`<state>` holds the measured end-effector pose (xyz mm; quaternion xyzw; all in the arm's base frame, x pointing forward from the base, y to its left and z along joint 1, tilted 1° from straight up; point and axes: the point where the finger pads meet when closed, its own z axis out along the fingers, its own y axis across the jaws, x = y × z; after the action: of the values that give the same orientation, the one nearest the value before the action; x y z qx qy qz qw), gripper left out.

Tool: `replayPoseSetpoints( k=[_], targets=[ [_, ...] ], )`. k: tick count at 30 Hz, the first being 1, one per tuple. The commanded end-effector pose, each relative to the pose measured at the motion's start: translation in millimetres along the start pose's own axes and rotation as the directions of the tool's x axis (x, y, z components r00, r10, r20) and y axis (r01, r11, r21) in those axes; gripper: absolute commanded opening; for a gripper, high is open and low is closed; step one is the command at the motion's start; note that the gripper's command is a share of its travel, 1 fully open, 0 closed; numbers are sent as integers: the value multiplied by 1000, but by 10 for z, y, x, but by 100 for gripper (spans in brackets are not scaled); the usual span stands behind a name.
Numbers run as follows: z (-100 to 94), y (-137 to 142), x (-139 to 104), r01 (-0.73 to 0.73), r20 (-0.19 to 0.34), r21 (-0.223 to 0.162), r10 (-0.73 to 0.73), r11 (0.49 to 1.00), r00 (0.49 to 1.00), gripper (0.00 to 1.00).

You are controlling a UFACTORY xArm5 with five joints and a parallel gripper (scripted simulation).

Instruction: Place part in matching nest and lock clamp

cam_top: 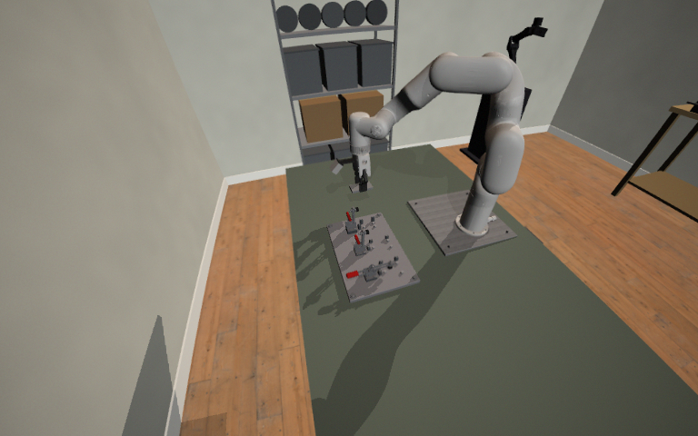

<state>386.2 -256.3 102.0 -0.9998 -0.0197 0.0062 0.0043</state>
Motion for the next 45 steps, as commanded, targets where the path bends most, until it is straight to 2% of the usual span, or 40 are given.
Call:
replayPoseSetpoints(
  k=[1,32,45],
  targets=[
    [-12,7,5,0,-3,-2,0,1000,1000,0],
    [-11,-7,5,0,-3,-2,0,1000,1000,0],
    [9,-347,8,0,-2,-2,0,1000,1000,0]
  ],
)
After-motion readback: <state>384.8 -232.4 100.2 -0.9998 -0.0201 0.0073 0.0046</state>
